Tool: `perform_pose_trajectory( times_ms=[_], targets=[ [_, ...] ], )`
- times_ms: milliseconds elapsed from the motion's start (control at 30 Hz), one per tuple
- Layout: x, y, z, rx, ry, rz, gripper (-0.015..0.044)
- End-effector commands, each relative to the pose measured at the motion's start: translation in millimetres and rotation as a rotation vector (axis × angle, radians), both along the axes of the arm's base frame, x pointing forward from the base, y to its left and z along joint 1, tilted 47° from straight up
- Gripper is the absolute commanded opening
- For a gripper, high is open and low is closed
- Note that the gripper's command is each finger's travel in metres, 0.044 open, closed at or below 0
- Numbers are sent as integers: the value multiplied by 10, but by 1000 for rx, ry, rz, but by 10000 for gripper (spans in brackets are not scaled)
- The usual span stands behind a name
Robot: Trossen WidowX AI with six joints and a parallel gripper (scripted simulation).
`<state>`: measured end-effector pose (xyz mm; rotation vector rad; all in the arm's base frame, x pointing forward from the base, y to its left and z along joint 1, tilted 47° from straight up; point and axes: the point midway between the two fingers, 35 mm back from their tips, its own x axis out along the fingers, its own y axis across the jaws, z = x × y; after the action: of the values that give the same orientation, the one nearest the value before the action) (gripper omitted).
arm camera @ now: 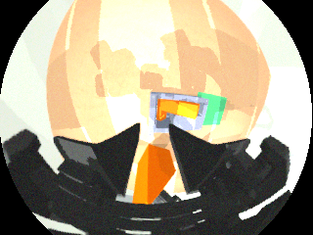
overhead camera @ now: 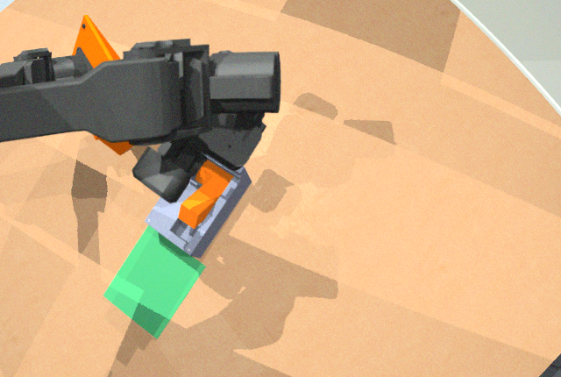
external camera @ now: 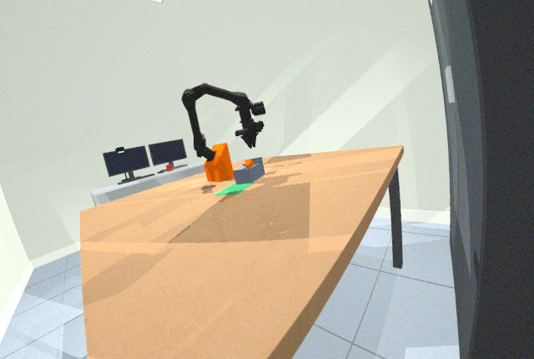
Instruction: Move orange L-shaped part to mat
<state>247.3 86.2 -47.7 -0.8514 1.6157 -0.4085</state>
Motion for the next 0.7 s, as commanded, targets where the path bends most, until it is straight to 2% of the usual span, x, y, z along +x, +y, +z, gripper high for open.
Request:
perform_pose_trajectory(
  times_ms=[0,300,367,433,667],
  targets=[
    [5,3,-1,1,0,3,180],
    [5,3,-1,1,0,3,180],
    [18,-12,16,-1,-38,-35,233],
    [47,-47,55,-4,-126,-121,280],
    [196,-263,283,-31,-628,-617,280]
  ],
)
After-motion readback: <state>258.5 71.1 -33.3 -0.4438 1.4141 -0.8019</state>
